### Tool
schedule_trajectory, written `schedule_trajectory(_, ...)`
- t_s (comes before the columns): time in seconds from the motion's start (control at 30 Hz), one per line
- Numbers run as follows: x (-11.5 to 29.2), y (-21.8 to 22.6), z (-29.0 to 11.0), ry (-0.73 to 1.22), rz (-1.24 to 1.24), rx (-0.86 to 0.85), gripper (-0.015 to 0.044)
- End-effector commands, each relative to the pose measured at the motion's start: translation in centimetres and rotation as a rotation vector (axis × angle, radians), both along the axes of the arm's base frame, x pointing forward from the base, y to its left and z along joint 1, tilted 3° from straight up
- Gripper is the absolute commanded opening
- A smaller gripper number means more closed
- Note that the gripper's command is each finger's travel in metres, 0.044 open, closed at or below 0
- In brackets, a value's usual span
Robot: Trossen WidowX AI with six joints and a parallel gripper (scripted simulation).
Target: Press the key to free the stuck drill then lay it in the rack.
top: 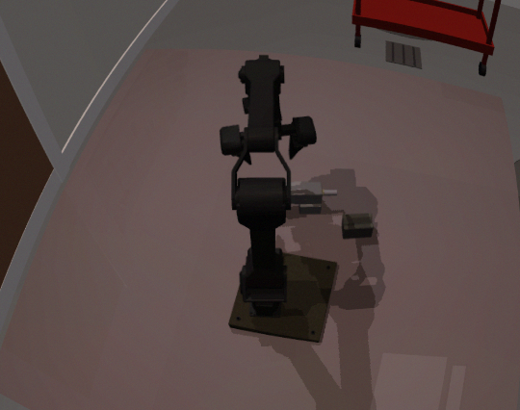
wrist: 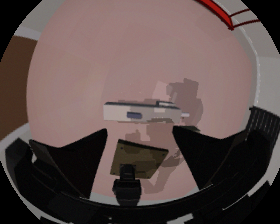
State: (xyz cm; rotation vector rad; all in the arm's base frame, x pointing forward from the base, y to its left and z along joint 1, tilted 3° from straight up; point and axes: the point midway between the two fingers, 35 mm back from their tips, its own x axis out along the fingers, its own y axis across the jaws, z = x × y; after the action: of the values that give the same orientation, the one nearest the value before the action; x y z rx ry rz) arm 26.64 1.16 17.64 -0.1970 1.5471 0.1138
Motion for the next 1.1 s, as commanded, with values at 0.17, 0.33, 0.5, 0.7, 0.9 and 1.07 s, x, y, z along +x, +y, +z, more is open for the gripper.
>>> schedule_trajectory(0.17, 1.6, -6.3, -3.4, 0.032, 0.551, -0.019, 0.0440)
schedule_trajectory(0.33, 1.4, -10.1, -5.8, 0.059, 0.901, -0.016, 0.0440)
schedule_trajectory(0.5, 1.2, -12.2, -7.1, 0.072, 1.116, -0.019, 0.0440)
schedule_trajectory(0.7, 0.8, -14.7, -8.5, 0.090, 1.379, -0.027, 0.0440)
schedule_trajectory(0.9, 0.6, -15.4, -8.9, 0.096, 1.459, -0.030, 0.0440)
schedule_trajectory(1.07, 0.6, -15.4, -8.9, 0.096, 1.459, -0.030, 0.0440)
